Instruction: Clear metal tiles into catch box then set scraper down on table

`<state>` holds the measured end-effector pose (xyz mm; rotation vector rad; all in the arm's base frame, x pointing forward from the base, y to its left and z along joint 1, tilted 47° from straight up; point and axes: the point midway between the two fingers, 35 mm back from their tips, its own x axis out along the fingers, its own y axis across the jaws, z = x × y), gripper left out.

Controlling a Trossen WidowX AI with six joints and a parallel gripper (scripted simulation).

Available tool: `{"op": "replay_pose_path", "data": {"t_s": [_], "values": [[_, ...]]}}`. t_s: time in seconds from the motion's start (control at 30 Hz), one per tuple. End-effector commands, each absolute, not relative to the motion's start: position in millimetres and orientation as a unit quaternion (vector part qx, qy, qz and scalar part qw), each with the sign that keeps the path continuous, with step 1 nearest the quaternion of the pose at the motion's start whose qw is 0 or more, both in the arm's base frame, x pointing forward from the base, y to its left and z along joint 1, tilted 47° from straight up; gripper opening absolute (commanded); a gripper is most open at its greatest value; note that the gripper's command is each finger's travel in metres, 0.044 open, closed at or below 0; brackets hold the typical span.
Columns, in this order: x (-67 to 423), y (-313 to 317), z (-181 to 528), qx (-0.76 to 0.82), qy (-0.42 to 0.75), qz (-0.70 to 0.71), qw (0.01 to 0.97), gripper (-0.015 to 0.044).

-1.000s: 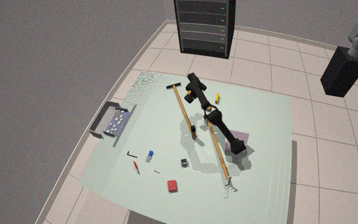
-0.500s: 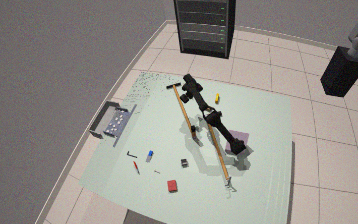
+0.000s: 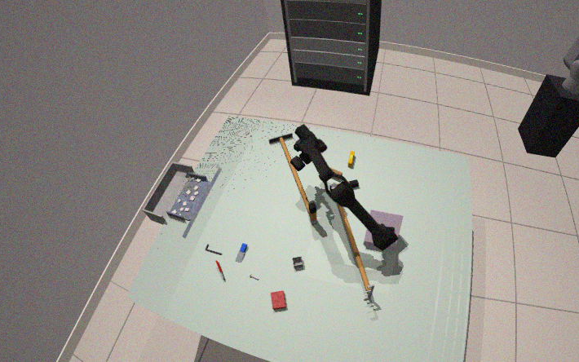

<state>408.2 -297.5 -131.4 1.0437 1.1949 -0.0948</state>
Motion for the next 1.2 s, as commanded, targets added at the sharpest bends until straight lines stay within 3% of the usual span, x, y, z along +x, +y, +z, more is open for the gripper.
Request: {"op": "replay_pose_path", "data": {"t_s": [0.0, 1.17], "values": [[410, -290, -139, 0.473, 0.536, -0.042, 0.698, 0.0], [418, -233, -193, 0.483, 0.534, -0.043, 0.693, 0.0]]}}
